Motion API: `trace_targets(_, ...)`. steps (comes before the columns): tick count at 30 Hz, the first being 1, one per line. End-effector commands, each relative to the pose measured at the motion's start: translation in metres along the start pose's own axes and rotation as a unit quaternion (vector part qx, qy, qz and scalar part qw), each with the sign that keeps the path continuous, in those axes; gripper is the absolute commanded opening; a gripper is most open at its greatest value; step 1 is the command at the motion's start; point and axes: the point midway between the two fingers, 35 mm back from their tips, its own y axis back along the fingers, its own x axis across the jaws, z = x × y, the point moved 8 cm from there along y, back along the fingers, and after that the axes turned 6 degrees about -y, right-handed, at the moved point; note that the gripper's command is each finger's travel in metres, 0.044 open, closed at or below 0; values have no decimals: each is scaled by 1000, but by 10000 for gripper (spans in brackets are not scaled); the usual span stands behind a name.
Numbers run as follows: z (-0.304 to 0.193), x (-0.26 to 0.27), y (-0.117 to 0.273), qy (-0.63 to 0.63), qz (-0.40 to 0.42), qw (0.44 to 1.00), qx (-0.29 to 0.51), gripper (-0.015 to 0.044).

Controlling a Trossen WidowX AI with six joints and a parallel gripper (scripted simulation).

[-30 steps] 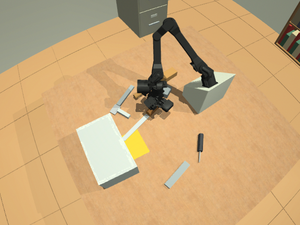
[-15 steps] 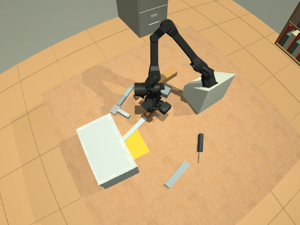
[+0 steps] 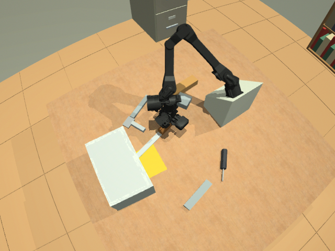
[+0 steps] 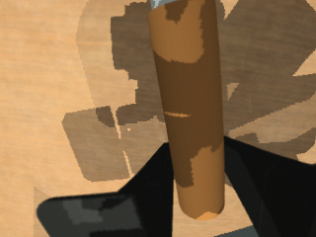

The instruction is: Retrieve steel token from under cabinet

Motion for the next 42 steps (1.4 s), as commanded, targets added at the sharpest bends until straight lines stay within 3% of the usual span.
trace_targets(1,6,0,0,-3,0,1000,0,0)
trace_targets(42,54,4,0,-3,0,1000,-1,0)
